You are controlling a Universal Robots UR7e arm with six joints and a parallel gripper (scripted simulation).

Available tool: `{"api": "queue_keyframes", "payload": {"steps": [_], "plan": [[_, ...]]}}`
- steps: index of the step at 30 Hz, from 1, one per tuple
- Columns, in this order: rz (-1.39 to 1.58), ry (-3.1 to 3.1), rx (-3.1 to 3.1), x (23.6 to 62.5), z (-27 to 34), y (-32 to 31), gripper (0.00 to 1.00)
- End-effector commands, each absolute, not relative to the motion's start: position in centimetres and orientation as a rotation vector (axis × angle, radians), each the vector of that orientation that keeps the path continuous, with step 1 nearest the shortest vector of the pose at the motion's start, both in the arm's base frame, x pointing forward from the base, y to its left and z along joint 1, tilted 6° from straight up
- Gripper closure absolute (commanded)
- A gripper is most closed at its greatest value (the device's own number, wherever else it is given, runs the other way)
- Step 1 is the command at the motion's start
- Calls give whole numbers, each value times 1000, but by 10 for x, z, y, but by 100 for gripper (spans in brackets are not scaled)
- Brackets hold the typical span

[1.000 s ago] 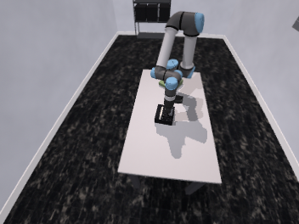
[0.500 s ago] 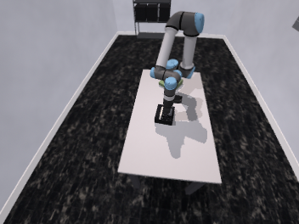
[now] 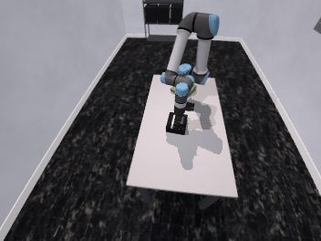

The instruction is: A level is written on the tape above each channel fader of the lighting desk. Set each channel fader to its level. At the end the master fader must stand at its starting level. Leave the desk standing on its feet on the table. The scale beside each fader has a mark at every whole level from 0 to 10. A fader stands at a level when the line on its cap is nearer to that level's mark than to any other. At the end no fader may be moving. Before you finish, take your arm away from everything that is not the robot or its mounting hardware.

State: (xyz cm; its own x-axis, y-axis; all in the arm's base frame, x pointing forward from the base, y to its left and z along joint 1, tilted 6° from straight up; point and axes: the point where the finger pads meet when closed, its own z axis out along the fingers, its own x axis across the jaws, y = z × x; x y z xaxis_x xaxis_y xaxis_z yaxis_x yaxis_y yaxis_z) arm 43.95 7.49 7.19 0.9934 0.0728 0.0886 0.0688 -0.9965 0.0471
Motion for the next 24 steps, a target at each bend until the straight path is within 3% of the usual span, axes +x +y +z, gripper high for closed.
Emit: {"api": "queue_keyframes", "payload": {"steps": [1,24], "plan": [[142,109,3091,440,73,71,100],[142,109,3091,441,73,63,100]]}}
